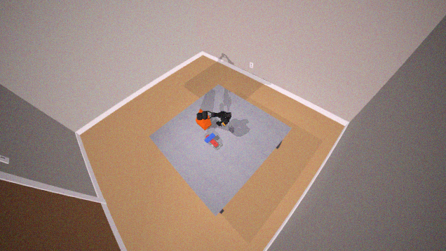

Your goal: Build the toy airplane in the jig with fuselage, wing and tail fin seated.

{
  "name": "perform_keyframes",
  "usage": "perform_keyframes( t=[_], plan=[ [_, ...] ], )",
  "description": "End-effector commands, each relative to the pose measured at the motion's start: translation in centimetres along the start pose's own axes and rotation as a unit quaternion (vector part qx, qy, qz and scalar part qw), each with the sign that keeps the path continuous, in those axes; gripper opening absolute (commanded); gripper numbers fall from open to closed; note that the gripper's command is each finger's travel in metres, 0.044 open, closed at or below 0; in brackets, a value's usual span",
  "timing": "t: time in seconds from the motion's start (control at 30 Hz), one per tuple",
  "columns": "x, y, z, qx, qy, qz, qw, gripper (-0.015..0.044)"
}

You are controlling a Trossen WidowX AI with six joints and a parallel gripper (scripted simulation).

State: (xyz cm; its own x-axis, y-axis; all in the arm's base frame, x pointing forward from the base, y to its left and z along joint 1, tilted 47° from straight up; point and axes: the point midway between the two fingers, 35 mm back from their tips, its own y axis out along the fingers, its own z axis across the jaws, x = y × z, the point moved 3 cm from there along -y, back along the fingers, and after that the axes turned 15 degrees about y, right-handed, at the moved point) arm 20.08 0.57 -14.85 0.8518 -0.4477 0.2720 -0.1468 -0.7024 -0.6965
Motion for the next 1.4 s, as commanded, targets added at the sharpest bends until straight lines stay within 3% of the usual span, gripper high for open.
perform_keyframes(
  t=[0.0,0.43,0.67,1.37],
  plan=[
    [-0.2,0.5,-0.2,-0.004,-0.005,0.000,1.000,0.0387],
    [-0.2,0.5,-0.2,-0.004,-0.005,0.000,1.000,0.0046],
    [-0.2,0.5,-0.2,-0.004,-0.005,0.000,1.000,0.0000],
    [0.7,-4.0,1.3,0.021,0.008,-0.011,1.000,0.0000]
  ],
)
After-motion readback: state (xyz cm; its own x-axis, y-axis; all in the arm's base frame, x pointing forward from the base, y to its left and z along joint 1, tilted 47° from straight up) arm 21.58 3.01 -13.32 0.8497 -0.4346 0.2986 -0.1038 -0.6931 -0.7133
